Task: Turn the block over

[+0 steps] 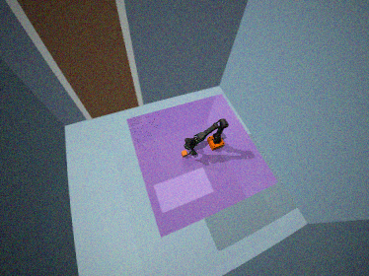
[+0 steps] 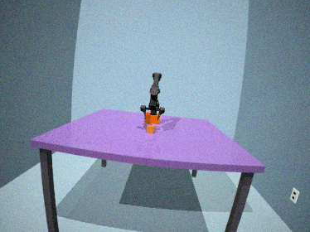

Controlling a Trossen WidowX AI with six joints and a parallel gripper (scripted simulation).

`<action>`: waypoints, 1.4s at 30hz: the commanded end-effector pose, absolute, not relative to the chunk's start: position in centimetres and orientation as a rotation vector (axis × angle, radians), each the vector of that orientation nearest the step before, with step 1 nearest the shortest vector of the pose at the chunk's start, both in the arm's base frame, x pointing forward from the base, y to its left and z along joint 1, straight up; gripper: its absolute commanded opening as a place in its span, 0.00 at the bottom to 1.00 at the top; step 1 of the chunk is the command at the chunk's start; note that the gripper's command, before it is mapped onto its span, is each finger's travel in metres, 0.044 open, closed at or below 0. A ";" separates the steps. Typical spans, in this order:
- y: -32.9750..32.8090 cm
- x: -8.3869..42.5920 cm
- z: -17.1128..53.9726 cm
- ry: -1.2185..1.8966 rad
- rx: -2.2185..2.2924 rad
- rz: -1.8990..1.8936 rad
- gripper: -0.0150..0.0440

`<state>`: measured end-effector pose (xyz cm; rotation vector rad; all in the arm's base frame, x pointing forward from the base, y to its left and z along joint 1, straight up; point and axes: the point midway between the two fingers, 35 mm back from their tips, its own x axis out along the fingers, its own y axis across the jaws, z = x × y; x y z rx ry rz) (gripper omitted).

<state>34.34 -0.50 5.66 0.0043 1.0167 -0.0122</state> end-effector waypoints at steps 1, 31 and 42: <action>-0.5 35.4 6.2 1.119 0.005 -0.014 1.00; -0.6 37.5 4.2 1.539 0.008 -0.014 1.00; -0.6 37.5 2.6 1.539 0.008 -0.014 1.00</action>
